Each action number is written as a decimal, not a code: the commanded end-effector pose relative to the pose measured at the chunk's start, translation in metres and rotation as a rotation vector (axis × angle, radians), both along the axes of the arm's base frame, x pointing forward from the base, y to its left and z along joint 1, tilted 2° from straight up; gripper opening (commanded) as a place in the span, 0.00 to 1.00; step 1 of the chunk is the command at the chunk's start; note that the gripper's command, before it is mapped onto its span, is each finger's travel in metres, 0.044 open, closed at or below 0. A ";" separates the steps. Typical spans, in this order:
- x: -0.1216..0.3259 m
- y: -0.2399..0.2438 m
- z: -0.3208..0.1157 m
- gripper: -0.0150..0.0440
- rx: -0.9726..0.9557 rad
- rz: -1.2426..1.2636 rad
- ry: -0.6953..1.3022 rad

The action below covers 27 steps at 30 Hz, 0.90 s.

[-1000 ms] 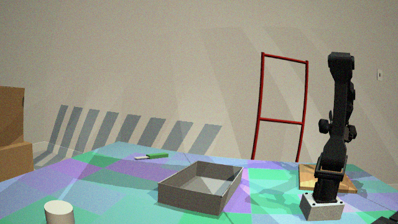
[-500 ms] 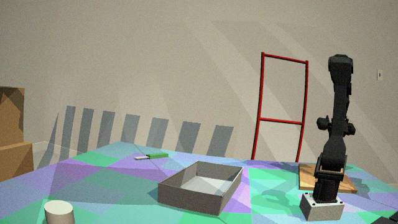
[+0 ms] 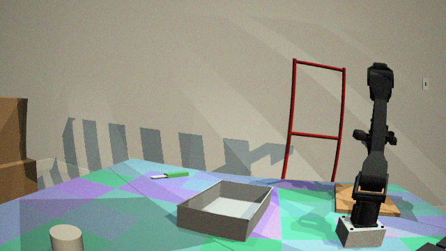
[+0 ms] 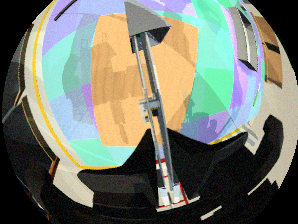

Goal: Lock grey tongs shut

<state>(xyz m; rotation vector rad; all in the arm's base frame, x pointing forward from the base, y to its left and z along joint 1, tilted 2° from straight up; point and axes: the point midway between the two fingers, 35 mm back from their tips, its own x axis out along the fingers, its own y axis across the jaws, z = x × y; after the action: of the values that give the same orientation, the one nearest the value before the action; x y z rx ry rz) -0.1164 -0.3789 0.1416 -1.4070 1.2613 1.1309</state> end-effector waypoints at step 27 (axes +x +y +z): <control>0.004 0.006 -0.005 0.00 0.139 0.044 0.035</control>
<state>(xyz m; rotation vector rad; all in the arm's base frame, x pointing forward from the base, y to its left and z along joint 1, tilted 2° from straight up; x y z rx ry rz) -0.1118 -0.3729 0.1413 -1.3254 1.1586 1.2450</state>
